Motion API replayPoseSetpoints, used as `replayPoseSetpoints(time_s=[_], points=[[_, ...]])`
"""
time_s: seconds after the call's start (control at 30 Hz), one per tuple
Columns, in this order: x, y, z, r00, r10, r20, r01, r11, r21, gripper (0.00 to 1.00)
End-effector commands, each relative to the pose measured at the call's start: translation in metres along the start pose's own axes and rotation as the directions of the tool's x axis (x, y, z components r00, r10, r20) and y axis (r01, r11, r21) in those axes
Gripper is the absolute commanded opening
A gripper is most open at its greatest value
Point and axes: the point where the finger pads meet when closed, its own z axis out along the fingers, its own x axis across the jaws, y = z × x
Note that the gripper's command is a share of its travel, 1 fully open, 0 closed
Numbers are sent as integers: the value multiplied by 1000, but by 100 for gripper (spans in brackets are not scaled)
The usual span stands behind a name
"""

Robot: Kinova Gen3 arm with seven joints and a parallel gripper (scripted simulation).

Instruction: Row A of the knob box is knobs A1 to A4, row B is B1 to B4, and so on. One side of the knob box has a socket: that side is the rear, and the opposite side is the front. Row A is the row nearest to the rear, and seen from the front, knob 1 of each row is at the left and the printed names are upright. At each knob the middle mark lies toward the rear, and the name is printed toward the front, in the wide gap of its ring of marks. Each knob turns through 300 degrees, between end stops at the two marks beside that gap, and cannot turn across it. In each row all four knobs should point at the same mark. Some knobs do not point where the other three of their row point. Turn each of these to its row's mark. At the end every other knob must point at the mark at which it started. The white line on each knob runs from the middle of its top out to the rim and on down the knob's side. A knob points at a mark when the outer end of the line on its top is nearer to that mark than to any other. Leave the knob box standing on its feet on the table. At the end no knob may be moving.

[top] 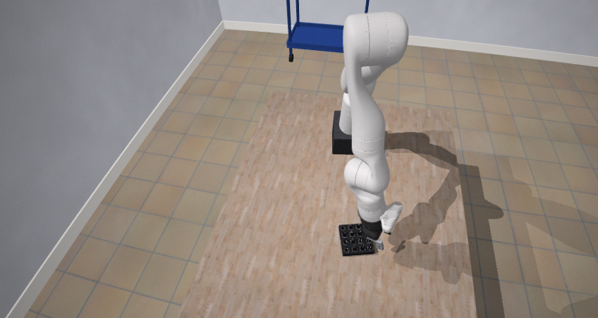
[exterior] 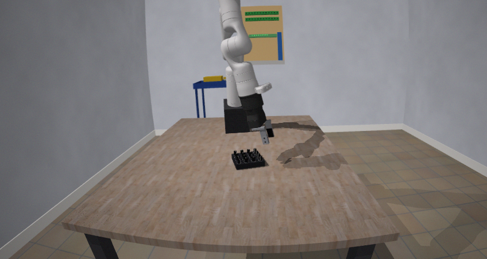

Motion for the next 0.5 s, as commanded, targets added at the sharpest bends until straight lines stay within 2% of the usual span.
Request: replayPoseSetpoints(time_s=[0.0, 0.47], points=[[-2, 2, 2, 1000, 22, 2, -22, 1000, -4, 100], [-3, 5, 5, 996, 91, -8, -91, 996, -11, 100]])
